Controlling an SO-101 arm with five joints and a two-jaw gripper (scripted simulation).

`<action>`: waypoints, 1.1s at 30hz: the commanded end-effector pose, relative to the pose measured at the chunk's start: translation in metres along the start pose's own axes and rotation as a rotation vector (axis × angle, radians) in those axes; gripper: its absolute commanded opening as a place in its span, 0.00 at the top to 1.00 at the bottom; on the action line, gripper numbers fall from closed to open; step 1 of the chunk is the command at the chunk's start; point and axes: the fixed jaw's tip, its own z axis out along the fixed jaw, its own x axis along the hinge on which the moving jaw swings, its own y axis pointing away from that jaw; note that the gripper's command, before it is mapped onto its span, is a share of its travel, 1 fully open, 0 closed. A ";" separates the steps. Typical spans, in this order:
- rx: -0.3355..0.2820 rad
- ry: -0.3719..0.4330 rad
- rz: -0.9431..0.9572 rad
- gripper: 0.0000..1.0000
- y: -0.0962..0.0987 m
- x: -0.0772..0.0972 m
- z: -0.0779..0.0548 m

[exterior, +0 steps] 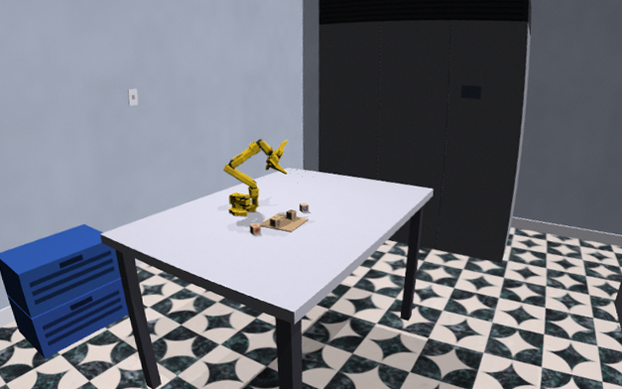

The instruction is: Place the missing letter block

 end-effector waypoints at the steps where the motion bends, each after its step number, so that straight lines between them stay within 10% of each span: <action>1: 0.025 0.019 0.018 0.00 -0.003 0.003 -0.004; 33: -0.024 0.054 0.277 0.00 0.009 0.011 -0.004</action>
